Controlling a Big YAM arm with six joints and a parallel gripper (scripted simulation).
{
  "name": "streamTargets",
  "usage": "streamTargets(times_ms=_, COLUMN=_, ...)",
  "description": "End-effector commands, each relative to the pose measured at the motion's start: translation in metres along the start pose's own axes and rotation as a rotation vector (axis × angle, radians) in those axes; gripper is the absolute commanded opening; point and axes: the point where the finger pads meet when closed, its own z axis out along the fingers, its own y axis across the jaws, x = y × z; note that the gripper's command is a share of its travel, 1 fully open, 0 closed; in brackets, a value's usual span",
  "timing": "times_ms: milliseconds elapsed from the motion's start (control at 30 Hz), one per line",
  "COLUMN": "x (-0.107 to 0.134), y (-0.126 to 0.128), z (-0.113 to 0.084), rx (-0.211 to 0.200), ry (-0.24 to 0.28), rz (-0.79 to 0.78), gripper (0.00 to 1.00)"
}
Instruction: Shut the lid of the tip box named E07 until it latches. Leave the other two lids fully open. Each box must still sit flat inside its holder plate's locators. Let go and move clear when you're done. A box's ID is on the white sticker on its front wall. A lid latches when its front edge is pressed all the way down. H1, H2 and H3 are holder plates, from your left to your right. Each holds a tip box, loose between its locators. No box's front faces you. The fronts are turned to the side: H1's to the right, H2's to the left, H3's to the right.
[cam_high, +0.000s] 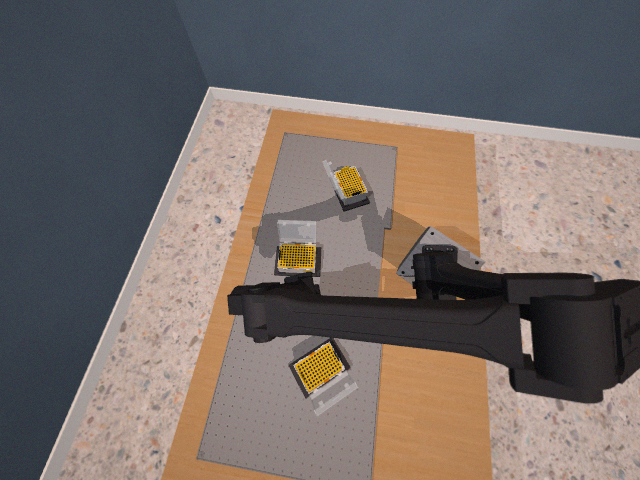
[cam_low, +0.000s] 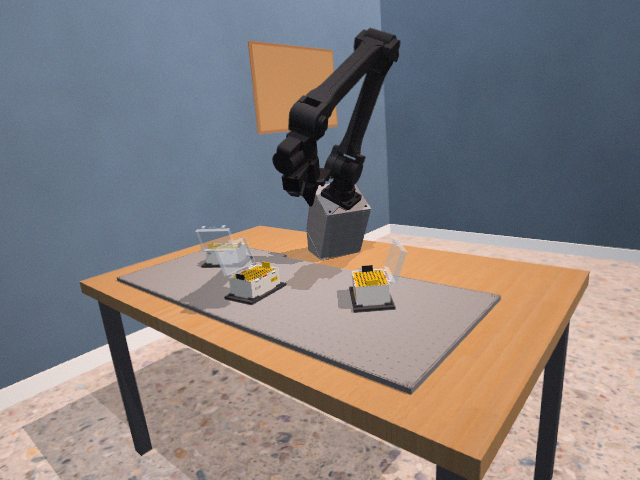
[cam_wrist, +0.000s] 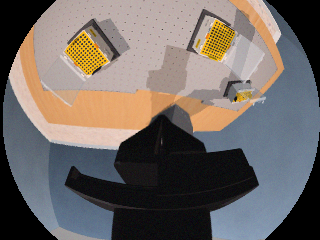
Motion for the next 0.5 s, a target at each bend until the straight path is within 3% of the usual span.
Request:
streamTargets(times_ms=0, x=0.013, y=0.010, z=0.018, rx=-0.023, ry=0.067, rz=-0.070, gripper=0.00)
streamTargets(times_ms=33, x=0.011, y=0.014, z=0.013, rx=-0.013, ry=0.014, rz=-0.081, gripper=0.00)
streamTargets(times_ms=100, x=0.011, y=0.014, z=0.013, rx=-0.013, ry=0.014, rz=-0.081, gripper=0.00)
streamTargets(times_ms=133, x=0.019, y=0.016, z=0.023, rx=-0.042, ry=0.085, rz=-0.091, gripper=0.00)
streamTargets(times_ms=267, x=0.031, y=0.029, z=0.033, rx=-0.107, ry=0.141, rz=-0.164, gripper=0.00)
streamTargets(times_ms=300, x=0.034, y=0.032, z=0.036, rx=-0.106, ry=0.140, rz=-0.164, gripper=0.00)
streamTargets(times_ms=333, x=0.031, y=0.036, z=0.032, rx=-0.095, ry=0.086, rz=-0.177, gripper=0.00)
streamTargets(times_ms=467, x=0.033, y=0.037, z=0.033, rx=-0.093, ry=0.087, rz=-0.173, gripper=0.00)
